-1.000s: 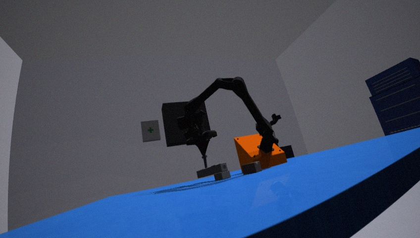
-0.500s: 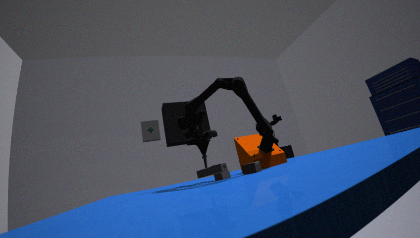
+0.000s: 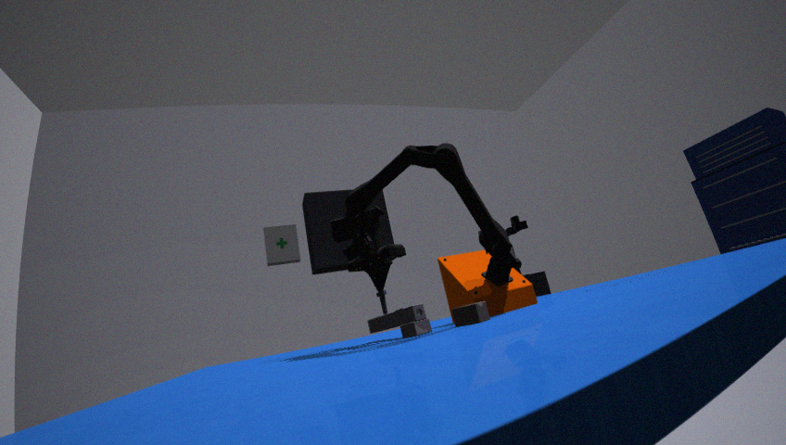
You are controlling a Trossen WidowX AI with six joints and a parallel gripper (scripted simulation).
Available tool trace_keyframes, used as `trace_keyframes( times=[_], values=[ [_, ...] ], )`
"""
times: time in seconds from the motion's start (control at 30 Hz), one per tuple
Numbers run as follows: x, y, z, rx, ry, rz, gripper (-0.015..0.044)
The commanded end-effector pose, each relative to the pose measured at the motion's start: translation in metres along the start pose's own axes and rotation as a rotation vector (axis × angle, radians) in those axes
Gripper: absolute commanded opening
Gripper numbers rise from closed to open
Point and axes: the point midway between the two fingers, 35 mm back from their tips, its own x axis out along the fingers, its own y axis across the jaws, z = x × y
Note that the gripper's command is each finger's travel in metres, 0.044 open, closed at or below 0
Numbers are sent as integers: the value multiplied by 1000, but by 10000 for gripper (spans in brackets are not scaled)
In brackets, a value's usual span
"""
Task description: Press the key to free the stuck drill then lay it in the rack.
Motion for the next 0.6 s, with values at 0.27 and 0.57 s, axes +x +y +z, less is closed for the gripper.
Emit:
trace_keyframes(
  times=[0.27,0.57],
  values=[
    [12,1,-2,0,14,11,0],
    [14,1,-5,0,14,11,0]
  ],
)
